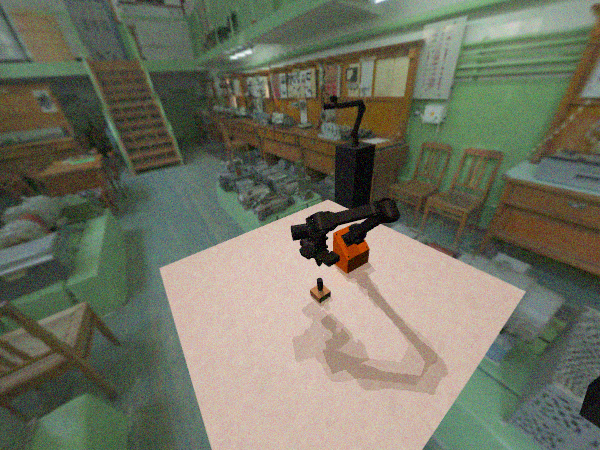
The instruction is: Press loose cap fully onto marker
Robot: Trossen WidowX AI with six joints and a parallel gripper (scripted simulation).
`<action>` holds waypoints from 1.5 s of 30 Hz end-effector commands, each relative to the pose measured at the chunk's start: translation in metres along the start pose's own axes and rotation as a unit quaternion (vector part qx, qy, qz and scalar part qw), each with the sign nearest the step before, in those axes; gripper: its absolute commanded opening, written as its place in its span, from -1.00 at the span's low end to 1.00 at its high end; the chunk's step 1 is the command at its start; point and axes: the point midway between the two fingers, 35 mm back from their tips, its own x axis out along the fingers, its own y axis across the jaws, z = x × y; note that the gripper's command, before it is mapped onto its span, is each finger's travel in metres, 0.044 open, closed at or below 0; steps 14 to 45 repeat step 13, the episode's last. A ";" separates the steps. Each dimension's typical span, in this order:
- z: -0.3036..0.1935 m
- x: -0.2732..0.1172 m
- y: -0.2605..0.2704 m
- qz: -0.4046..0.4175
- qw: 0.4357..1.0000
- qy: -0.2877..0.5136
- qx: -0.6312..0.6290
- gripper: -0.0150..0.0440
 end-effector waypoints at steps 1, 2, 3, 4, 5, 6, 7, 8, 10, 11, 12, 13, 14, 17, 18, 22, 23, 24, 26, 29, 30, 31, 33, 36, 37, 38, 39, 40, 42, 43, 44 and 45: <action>-0.001 -0.005 0.000 -0.002 1.000 0.001 -0.003 -0.22; -0.001 -0.005 0.000 -0.002 1.000 0.001 -0.003 -0.14; -0.001 -0.005 0.000 -0.002 1.000 0.001 -0.003 -0.05; -0.001 -0.005 0.000 -0.002 1.000 0.001 -0.003 0.04; -0.001 -0.005 0.000 -0.002 1.000 0.001 -0.003 0.13; -0.001 -0.005 0.000 -0.002 1.000 0.001 -0.003 0.22; -0.001 -0.005 0.000 -0.002 1.000 0.001 -0.003 0.31; -0.001 -0.005 0.000 -0.002 1.000 0.001 -0.003 0.40; -0.001 -0.005 0.000 -0.002 1.000 0.001 -0.003 0.58; -0.001 -0.005 0.000 -0.002 1.000 0.001 -0.003 0.67; -0.001 -0.005 0.000 -0.002 1.000 0.001 -0.003 0.75; -0.001 -0.005 0.000 -0.002 1.000 0.001 -0.003 0.84; -0.001 -0.005 0.000 -0.002 1.000 0.001 -0.003 0.84; -0.001 -0.005 0.000 -0.002 1.000 0.001 -0.003 0.84; -0.001 -0.005 0.000 -0.002 1.000 0.001 -0.003 0.84; -0.001 -0.005 0.000 -0.002 1.000 0.001 -0.003 0.84; -0.001 -0.005 0.000 -0.002 1.000 0.001 -0.003 0.84; -0.001 -0.005 0.000 -0.002 1.000 0.001 -0.003 0.84; -0.001 -0.005 0.000 -0.002 1.000 0.001 -0.003 0.84; -0.001 -0.005 0.000 -0.002 1.000 0.001 -0.003 0.84; -0.001 -0.005 0.000 -0.002 1.000 0.001 -0.003 0.84; -0.001 -0.005 0.000 -0.002 1.000 0.001 -0.003 0.84; -0.001 -0.005 0.000 -0.002 1.000 0.001 -0.003 0.84; -0.001 -0.005 0.000 -0.002 1.000 0.001 -0.003 0.84; -0.001 -0.005 0.000 -0.002 1.000 0.001 -0.003 0.84; -0.001 -0.005 0.000 -0.002 1.000 0.001 -0.003 0.84; -0.001 -0.005 0.000 -0.002 1.000 0.001 -0.003 0.84; -0.001 -0.005 0.000 -0.002 1.000 0.001 -0.003 0.84; -0.001 -0.005 0.000 -0.002 1.000 0.001 -0.003 0.84; -0.001 -0.005 0.000 -0.002 1.000 0.001 -0.003 0.84; -0.001 -0.005 0.000 -0.002 1.000 0.001 -0.003 0.84; -0.001 -0.005 0.000 -0.002 1.000 0.001 -0.003 0.84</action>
